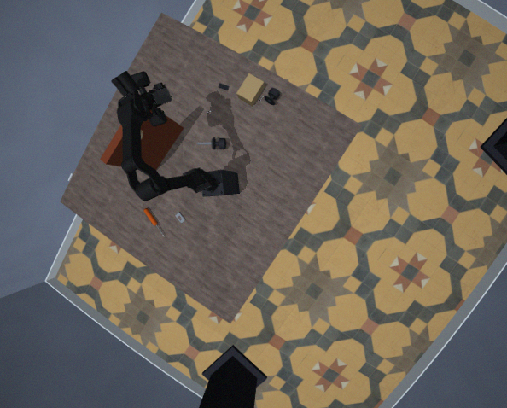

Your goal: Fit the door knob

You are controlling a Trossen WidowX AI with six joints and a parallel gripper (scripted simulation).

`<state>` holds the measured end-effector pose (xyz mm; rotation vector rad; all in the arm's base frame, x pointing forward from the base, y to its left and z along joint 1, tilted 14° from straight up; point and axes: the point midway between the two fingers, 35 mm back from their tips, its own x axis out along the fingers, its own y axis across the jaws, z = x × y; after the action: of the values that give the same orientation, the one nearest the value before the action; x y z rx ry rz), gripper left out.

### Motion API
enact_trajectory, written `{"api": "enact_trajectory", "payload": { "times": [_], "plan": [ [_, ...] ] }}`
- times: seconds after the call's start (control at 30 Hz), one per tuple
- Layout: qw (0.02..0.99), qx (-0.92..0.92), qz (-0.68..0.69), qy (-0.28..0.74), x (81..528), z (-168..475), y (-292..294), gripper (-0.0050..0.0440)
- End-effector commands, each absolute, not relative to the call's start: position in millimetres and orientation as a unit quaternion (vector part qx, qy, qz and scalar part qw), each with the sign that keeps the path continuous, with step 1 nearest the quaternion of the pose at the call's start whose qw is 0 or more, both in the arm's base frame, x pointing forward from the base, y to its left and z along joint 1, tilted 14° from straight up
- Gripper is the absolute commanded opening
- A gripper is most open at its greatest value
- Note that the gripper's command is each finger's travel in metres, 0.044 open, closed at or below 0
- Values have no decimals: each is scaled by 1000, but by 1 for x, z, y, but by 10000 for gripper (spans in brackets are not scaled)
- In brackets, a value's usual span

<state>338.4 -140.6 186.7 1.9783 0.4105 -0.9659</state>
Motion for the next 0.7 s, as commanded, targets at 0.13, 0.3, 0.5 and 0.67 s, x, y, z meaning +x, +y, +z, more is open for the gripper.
{"api": "enact_trajectory", "payload": {
  "times": [0.13,0.3,0.5,0.67],
  "plan": [
    [330,810,-470,120,368,134,-230,440],
    [281,815,-498,91,371,104,-272,440],
    [209,819,-533,46,365,52,-331,440],
    [160,816,-555,22,355,9,-363,440]
  ]
}}
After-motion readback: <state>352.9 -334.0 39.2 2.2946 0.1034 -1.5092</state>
